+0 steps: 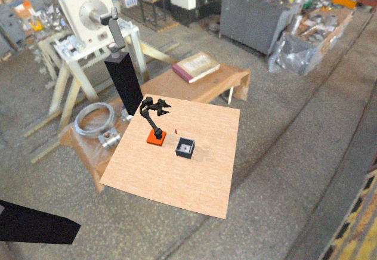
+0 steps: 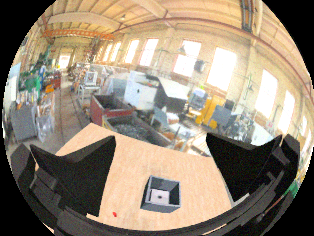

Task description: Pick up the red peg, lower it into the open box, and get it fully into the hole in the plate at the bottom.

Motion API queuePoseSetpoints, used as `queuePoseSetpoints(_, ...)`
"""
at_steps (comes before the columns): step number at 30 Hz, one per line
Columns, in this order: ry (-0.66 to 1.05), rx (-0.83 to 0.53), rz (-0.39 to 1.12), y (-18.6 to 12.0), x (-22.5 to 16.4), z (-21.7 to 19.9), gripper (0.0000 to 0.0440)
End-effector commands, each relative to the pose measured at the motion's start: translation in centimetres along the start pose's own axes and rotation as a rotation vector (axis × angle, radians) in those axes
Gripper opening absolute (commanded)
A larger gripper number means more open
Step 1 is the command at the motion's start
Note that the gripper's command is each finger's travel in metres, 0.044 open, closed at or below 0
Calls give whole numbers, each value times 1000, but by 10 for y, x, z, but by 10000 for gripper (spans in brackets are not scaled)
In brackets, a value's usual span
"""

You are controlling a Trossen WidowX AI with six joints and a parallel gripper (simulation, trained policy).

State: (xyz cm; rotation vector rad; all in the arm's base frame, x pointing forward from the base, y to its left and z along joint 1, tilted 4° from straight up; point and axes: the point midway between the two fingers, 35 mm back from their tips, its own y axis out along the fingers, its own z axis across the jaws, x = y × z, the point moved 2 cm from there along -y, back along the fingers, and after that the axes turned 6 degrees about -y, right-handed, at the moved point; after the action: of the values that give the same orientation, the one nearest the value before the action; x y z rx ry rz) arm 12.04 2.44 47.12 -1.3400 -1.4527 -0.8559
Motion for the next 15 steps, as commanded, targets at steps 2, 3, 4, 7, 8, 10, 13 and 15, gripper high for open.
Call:
queuePoseSetpoints(2, 118, 35, 74, 14, -16, -3, 440)
queuePoseSetpoints(3, 147, 46, 88, 17, -19, -3, 440)
queuePoseSetpoints(4, 175, 57, 103, 20, -22, -3, 440)
queuePoseSetpoints(7, 261, 88, 149, 29, -31, -1, 440)
queuePoseSetpoints(8, 289, 98, 166, 32, -33, 0, 440)
queuePoseSetpoints(10, 344, 117, 201, 38, -39, 2, 440)
queuePoseSetpoints(13, 425, 142, 257, 47, -48, 7, 440)
queuePoseSetpoints(15, 476, 156, 295, 52, -54, 10, 440)
